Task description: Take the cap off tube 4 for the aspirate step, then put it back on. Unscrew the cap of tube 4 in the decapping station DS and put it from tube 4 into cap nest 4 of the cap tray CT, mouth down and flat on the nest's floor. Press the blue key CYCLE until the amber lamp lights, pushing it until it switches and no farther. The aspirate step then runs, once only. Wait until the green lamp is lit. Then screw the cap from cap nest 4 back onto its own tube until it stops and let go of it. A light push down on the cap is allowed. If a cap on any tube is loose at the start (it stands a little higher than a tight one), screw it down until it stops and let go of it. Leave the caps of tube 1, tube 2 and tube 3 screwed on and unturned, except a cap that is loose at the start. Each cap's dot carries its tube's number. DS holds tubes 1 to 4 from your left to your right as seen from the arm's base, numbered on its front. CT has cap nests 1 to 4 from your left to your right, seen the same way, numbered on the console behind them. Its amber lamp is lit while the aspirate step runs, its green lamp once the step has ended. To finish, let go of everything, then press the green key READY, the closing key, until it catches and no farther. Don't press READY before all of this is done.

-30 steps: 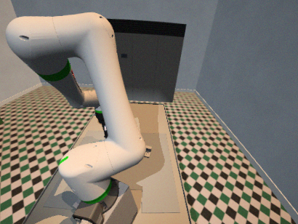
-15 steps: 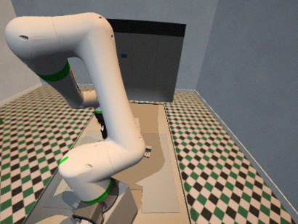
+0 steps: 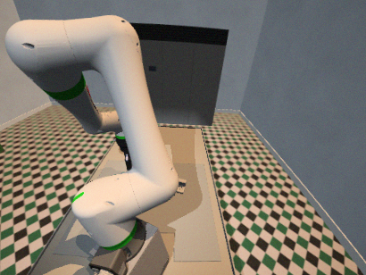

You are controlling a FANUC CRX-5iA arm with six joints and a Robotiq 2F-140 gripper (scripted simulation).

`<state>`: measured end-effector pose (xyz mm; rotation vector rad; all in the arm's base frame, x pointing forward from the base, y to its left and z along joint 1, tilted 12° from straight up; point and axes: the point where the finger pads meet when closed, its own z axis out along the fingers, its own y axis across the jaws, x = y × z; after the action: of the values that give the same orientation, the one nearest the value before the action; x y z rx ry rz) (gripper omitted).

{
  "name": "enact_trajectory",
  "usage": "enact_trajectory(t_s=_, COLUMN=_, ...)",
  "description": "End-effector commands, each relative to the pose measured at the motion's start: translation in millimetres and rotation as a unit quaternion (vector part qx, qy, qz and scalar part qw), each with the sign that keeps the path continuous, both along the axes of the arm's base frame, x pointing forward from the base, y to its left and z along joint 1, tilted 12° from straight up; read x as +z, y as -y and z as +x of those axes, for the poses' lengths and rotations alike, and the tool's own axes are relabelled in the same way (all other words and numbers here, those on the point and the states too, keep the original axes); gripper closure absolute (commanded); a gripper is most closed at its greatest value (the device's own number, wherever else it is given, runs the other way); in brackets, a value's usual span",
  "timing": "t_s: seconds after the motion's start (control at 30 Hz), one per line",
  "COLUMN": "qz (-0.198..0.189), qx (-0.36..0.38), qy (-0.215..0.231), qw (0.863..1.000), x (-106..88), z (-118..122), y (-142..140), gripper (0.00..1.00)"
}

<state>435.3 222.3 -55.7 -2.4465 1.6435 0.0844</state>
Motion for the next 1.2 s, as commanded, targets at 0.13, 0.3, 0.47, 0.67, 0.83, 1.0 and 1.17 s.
enact_trajectory(t_s=0.13, qz=-0.007, qx=0.162, qy=0.031, qw=0.986, x=0.3, z=0.2, y=0.1, gripper=0.65)
enact_trajectory(t_s=0.3, qz=-0.01, qx=0.22, qy=0.042, qw=0.975, x=0.3, z=0.2, y=0.1, gripper=0.65)
enact_trajectory(t_s=0.47, qz=-0.016, qx=0.314, qy=0.061, qw=0.947, x=0.3, z=0.2, y=0.0, gripper=0.65)
enact_trajectory(t_s=0.67, qz=-0.017, qx=0.326, qy=0.063, qw=0.943, x=0.3, z=0.2, y=0.0, gripper=0.65)
enact_trajectory(t_s=0.83, qz=-0.017, qx=0.326, qy=0.063, qw=0.943, x=0.3, z=0.2, y=0.0, gripper=1.0)
enact_trajectory(t_s=1.0, qz=-0.017, qx=0.326, qy=0.063, qw=0.943, x=0.3, z=0.2, y=0.0, gripper=1.0)
enact_trajectory(t_s=1.17, qz=-0.017, qx=0.326, qy=0.063, qw=0.943, x=0.3, z=0.2, y=0.0, gripper=1.0)
